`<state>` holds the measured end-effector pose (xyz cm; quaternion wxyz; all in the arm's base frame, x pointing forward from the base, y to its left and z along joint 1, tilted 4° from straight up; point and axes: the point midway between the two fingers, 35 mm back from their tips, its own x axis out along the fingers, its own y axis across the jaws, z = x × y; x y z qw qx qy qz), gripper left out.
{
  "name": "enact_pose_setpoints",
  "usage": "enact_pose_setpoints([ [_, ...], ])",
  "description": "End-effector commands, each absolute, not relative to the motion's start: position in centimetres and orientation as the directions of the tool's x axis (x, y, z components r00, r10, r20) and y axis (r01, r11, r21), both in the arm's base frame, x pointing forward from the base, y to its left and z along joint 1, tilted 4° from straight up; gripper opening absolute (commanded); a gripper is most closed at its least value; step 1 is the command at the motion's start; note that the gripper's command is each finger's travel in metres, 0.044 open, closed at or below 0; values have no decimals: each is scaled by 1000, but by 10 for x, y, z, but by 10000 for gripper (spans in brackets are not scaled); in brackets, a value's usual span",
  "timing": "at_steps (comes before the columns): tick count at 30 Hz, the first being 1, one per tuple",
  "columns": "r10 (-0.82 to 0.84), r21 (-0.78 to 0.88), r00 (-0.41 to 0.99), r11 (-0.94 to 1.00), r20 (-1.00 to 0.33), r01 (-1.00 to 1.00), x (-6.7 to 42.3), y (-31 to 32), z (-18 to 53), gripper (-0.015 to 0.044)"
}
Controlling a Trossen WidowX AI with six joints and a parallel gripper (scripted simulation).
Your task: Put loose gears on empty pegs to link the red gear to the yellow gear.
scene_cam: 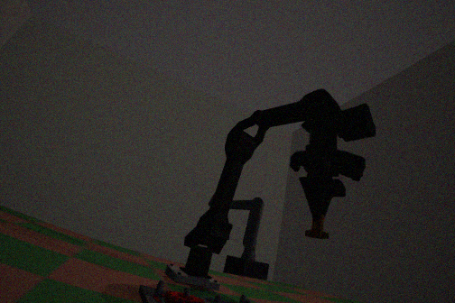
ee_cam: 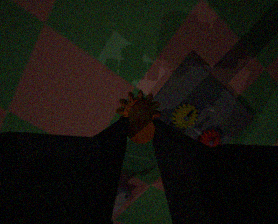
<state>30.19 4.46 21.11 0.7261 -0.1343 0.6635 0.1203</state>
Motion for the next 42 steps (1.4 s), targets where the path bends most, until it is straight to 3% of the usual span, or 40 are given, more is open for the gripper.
enact_pose_setpoints([
  [1, -3, -34, 89, 934, -996, -356, 301, 43, 214, 0],
  [42, -10, -40, 87, 934, -996, -356, 304, -47, 167, 0],
])
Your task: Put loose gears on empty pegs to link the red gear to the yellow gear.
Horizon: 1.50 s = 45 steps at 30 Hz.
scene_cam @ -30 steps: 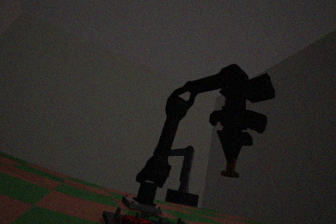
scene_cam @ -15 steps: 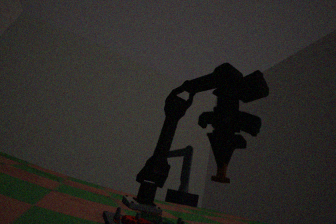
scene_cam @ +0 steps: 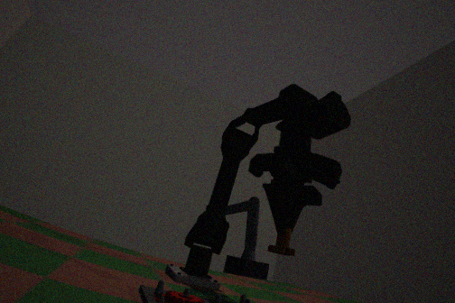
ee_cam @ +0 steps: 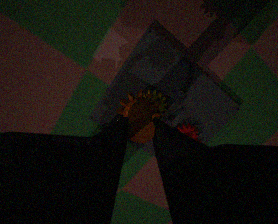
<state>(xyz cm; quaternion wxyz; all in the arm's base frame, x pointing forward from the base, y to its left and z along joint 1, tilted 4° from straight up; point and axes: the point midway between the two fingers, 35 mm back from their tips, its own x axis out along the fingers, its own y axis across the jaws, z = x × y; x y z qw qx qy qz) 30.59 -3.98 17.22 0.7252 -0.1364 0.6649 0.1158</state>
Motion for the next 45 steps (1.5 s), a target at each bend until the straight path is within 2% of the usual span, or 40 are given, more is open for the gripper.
enact_pose_setpoints([
  [1, -10, -41, 87, 934, -996, -356, 304, -49, 166, 0],
  [33, -16, -46, 87, 934, -996, -356, 282, -116, 129, 0],
  [45, -16, -46, 87, 934, -996, -356, 281, -117, 131, 0],
])
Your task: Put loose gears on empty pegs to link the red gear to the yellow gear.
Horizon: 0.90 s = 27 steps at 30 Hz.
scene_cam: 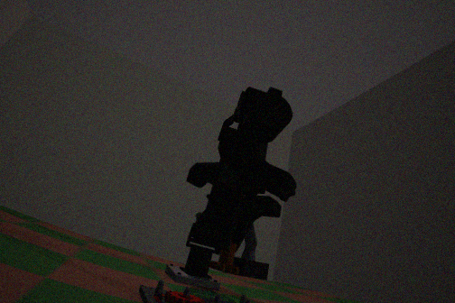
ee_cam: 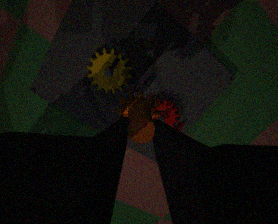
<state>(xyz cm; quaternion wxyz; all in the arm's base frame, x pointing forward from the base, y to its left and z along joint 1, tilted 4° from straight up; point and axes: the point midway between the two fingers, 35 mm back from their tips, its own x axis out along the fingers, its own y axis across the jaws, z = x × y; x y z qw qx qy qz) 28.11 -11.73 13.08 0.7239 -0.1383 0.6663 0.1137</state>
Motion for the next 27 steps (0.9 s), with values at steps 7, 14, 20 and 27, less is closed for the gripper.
enact_pose_setpoints([
  [7, -16, -46, 87, 934, -996, -356, 281, -117, 131, 0],
  [14, -16, -48, 87, 927, -996, -372, 281, -117, 130, 0],
  [20, -16, -56, 87, 878, -996, -475, 282, -117, 123, 0],
  [27, -16, -62, 87, 831, -996, -553, 282, -118, 112, 0],
])
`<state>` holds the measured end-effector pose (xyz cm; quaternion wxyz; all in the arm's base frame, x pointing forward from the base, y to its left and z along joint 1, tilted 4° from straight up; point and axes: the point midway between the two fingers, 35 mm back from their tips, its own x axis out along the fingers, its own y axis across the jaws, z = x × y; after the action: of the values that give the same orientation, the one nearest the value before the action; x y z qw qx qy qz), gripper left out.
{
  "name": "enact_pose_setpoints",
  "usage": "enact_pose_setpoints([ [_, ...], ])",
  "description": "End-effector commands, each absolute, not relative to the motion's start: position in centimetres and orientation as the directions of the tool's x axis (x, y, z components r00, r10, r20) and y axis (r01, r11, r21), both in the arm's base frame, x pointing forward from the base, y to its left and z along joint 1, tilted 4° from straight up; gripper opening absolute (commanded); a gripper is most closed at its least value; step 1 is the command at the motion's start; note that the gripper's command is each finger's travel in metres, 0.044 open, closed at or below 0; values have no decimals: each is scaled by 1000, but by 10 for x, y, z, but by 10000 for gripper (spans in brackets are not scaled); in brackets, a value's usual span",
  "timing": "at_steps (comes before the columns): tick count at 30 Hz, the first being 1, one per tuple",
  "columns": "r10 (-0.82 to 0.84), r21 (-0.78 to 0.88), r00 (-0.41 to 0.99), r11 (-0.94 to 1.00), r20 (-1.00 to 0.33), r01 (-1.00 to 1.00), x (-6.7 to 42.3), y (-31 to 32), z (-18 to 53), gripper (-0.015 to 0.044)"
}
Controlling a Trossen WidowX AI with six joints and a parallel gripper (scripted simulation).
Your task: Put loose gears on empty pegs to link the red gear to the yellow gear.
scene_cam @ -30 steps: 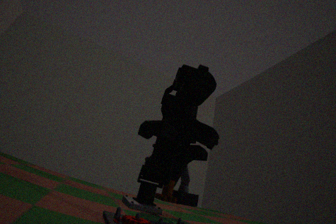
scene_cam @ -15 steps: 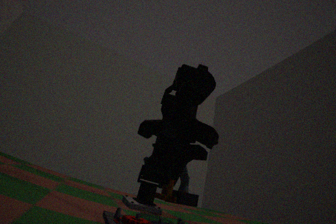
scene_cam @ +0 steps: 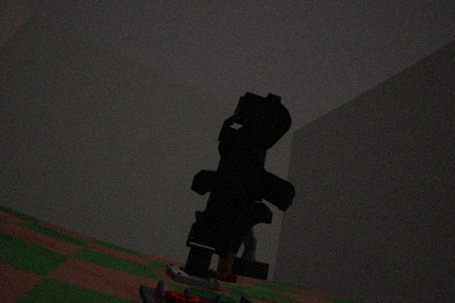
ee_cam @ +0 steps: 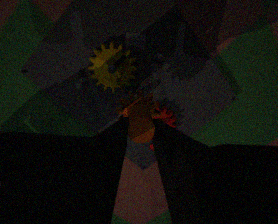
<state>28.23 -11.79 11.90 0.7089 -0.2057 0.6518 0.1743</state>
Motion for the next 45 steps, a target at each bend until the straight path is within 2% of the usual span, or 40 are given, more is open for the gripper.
enact_pose_setpoints([
  [1, -16, -62, 87, 831, -996, -552, 282, -118, 111, 0],
  [9, -16, -56, 87, 879, -996, -474, 284, -118, 101, 0],
  [24, -16, -27, 87, 992, -996, -127, 284, -118, 86, 0],
  [30, -16, -31, 87, 984, -996, -175, 285, -118, 86, 0],
  [45, -16, -60, 87, 847, -996, -529, 284, -118, 83, 0],
])
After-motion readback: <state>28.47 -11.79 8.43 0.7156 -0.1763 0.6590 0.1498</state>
